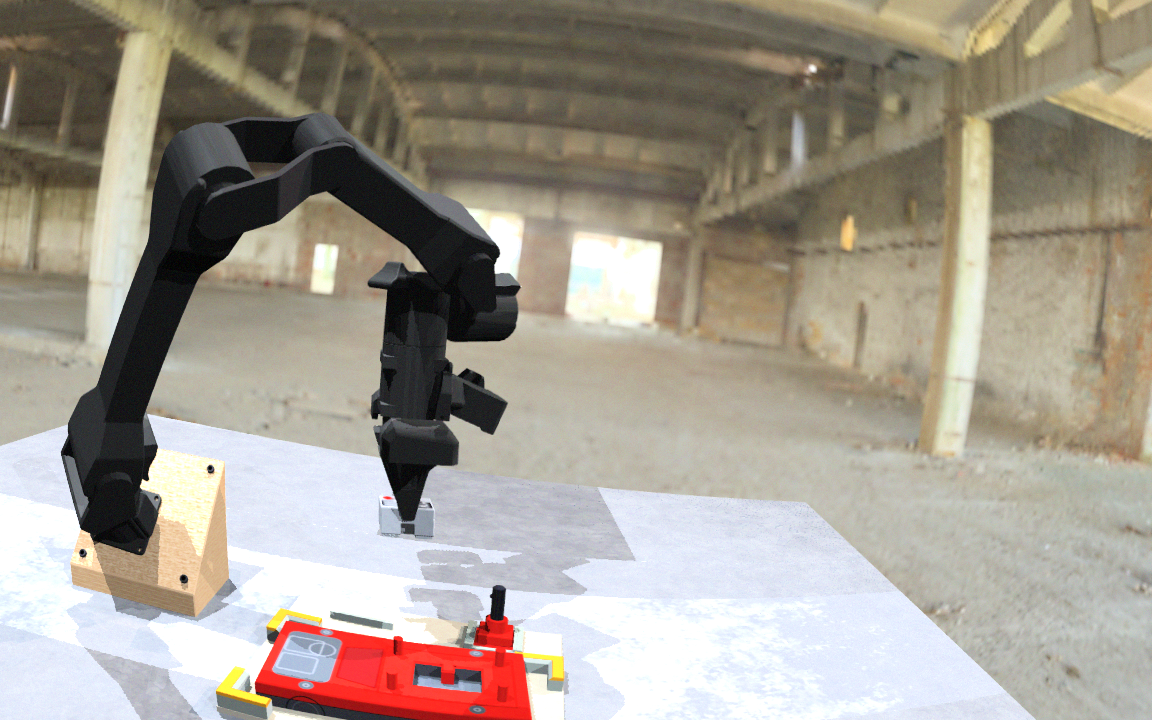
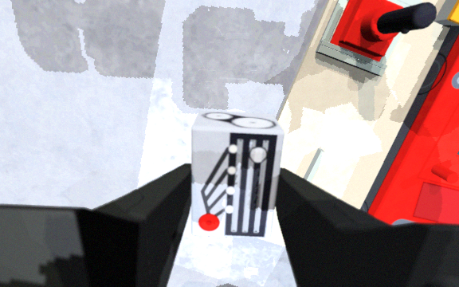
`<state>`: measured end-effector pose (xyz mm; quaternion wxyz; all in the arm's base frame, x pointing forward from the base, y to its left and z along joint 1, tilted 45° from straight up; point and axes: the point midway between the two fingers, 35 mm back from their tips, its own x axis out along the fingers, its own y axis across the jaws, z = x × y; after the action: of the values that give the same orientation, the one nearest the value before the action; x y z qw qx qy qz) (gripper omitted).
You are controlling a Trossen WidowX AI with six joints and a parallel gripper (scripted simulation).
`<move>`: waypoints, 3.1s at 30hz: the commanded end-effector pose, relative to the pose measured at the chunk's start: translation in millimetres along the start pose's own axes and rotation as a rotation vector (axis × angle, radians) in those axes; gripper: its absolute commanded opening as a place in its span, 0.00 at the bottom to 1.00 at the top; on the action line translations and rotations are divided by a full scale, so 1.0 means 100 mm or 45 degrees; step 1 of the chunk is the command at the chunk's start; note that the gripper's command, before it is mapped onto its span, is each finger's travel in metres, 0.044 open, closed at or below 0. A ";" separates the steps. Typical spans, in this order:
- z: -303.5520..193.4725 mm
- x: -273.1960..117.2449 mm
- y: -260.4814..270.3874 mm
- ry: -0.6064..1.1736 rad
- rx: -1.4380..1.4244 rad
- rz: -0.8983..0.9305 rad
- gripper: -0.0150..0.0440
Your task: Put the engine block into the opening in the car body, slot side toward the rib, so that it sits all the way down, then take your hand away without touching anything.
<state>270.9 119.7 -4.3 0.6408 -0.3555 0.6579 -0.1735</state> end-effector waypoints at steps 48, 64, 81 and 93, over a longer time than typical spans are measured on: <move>0.14 -0.25 -0.60 0.005 -1.196 0.032 0.25; 0.20 -0.13 -0.89 -0.010 -1.777 0.032 0.25; 0.21 0.00 -1.20 -0.012 -2.394 0.025 0.25; 0.19 0.10 -1.43 -0.004 -2.830 0.022 0.25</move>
<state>324.8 26.6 80.3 0.0062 -0.7272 0.4732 0.4973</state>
